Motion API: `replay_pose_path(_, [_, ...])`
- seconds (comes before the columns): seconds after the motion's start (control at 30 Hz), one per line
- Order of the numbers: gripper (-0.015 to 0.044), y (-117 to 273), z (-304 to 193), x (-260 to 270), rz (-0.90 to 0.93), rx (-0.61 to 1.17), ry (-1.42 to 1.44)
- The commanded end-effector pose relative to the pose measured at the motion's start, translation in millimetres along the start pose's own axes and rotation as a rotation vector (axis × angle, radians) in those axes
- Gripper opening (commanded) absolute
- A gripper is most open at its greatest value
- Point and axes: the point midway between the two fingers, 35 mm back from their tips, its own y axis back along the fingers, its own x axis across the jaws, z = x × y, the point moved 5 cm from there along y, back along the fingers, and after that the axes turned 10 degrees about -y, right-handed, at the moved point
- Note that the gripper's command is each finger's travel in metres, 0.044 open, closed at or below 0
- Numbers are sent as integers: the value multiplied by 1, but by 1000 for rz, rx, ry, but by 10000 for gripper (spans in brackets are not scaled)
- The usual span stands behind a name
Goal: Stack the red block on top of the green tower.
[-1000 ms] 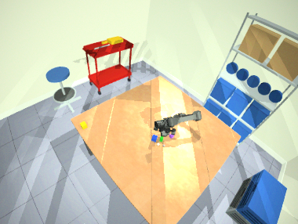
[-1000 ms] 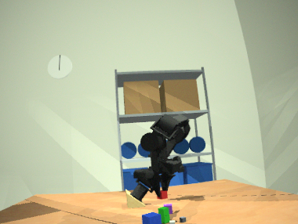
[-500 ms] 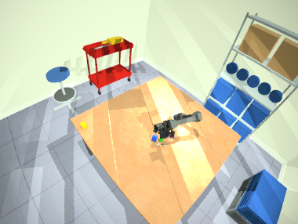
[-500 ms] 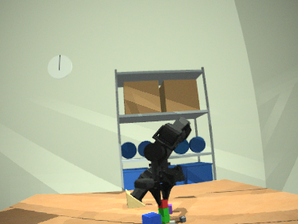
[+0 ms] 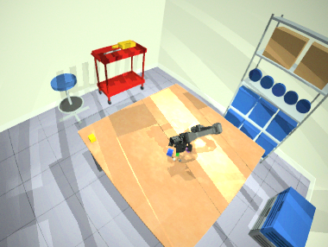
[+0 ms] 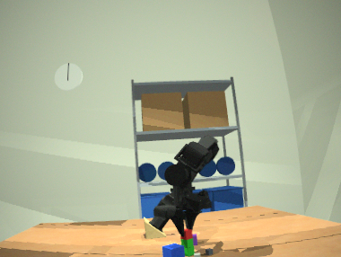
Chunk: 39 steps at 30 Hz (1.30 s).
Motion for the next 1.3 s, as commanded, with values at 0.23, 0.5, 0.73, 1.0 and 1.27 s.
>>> replay_pose_path(0.23, [0,-1,0,0,2,-2,-3])
replay_pose_path(0.5, [131,0,0,0,0,0,-1])
replay_pose_path(0.73, [315,0,0,0,0,0,-1])
replay_pose_path(1.0, [440,0,0,0,0,0,-1])
replay_pose_path(1.27, [440,0,0,0,0,0,-1])
